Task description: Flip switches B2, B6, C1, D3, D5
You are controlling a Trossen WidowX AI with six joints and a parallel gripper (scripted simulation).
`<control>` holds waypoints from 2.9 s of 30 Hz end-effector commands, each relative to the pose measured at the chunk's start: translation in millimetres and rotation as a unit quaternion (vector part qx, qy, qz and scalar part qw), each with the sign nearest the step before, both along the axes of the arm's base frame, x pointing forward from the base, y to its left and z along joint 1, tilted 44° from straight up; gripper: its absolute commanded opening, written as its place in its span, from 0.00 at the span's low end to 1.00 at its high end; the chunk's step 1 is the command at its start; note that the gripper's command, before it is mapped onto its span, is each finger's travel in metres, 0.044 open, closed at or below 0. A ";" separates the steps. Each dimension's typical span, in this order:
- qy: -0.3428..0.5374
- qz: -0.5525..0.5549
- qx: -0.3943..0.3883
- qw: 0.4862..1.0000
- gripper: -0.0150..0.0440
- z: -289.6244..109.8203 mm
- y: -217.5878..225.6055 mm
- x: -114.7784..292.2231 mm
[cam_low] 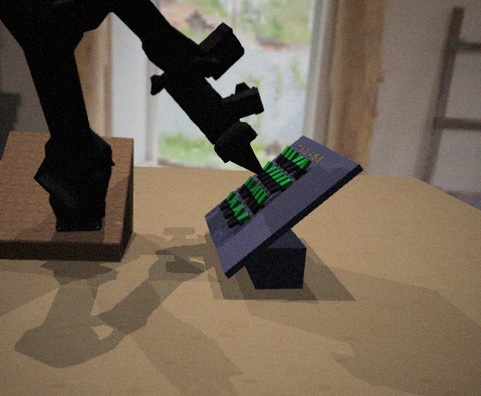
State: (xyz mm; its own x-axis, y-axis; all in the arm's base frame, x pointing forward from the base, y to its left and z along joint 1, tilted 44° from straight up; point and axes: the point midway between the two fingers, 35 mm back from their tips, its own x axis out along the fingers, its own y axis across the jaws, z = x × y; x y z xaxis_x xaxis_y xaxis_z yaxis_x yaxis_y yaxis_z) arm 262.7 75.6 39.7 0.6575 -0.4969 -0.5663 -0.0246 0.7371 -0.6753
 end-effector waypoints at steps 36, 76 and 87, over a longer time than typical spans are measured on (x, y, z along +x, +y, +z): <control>0.005 0.002 -0.003 1.000 0.25 -3.5 -1.4 1.2; 0.016 -0.007 -0.003 1.000 0.25 32.0 30.8 -37.6; 0.019 -0.007 -0.002 1.000 0.25 74.0 -12.0 -32.1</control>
